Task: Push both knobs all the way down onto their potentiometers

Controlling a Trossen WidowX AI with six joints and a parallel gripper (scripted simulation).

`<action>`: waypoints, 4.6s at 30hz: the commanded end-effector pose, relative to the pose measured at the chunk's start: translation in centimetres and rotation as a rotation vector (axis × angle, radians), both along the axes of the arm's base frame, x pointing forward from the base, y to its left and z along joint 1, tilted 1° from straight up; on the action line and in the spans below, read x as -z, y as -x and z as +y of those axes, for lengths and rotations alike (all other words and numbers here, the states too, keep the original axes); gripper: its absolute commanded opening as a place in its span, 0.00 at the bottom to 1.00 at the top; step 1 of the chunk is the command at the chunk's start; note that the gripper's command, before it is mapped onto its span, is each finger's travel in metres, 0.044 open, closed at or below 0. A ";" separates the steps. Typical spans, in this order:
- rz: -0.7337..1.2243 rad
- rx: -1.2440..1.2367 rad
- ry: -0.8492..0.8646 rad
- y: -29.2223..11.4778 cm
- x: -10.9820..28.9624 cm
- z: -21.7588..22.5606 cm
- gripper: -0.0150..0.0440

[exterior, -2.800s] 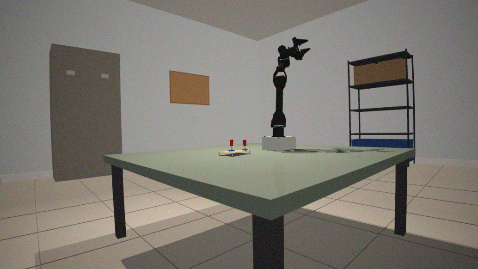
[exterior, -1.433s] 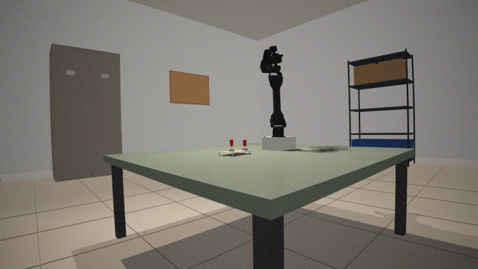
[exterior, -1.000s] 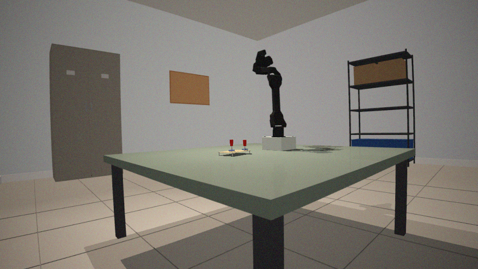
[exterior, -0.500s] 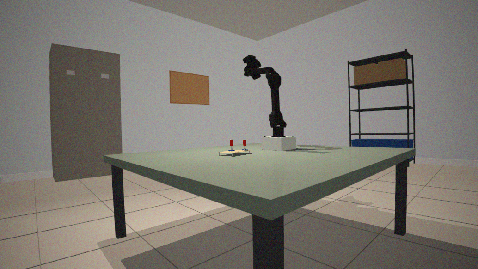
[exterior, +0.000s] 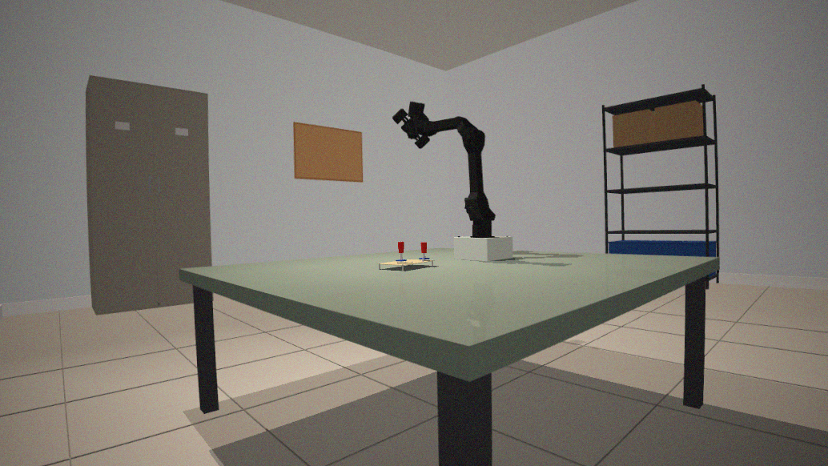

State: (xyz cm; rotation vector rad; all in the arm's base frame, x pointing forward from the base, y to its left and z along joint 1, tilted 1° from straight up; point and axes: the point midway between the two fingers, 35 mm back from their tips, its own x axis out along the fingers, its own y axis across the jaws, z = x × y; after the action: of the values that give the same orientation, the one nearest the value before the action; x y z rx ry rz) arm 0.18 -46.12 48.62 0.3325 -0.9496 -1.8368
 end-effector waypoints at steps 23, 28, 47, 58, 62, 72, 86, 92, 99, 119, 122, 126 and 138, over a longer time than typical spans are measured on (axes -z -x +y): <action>0.393 -0.625 -0.508 -22.7 14.1 3.9 0.25; 0.486 -0.747 -0.589 -26.3 16.9 6.4 0.25; 0.871 -1.213 -0.850 -35.5 27.0 20.0 0.25; 1.069 -1.419 -0.953 -36.9 31.2 27.4 0.25; 1.169 -1.503 -1.000 -36.9 32.9 30.8 0.25; 1.432 -1.699 -1.109 -35.1 36.6 38.8 0.25; 1.832 -1.920 -1.253 -29.5 40.2 48.2 0.25; 1.904 -1.950 -1.278 -28.2 40.6 49.5 0.25; 1.904 -1.950 -1.278 -28.2 42.4 49.5 0.25; 1.904 -1.950 -1.278 -28.2 44.5 49.6 0.25; 1.904 -1.950 -1.278 -28.2 44.7 49.6 0.25; 1.904 -1.950 -1.278 -28.2 44.7 49.6 0.25; 1.904 -1.950 -1.278 -28.2 44.8 49.6 0.25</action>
State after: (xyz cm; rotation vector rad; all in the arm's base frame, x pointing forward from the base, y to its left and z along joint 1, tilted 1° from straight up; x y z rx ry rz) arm 28.39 3.39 3.89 -0.0092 1.5532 0.0371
